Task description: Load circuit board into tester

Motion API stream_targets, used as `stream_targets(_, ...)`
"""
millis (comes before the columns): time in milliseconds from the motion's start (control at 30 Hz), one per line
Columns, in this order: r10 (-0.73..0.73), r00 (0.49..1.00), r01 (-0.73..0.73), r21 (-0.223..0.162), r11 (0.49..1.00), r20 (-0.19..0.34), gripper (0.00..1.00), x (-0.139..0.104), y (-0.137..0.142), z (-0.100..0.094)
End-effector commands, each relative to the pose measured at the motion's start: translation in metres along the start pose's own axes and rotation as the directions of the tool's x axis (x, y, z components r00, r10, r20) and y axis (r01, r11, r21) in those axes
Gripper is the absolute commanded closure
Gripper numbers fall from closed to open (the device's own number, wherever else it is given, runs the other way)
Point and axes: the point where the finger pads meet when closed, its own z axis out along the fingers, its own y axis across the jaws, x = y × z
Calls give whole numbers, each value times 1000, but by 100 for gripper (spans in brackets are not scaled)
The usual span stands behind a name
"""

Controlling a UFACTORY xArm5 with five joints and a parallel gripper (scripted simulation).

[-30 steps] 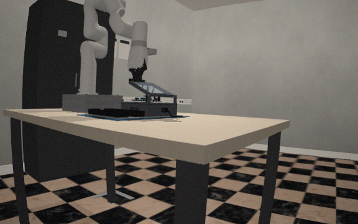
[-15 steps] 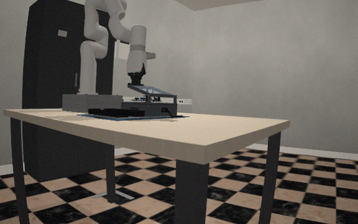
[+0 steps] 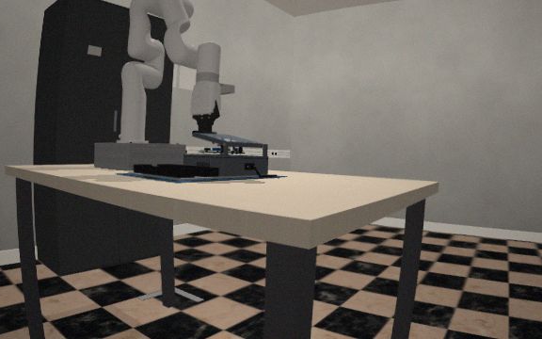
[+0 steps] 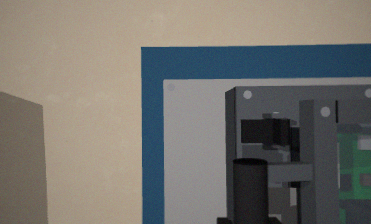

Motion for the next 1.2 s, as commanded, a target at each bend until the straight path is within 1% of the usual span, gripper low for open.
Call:
stream_targets(0,0,1000,0,-3,1000,0,100,0,0,3)
stream_targets(600,0,1000,0,-3,1000,0,100,0,-1,15)
stream_targets(1167,0,1000,0,-3,1000,0,100,0,-2,21)
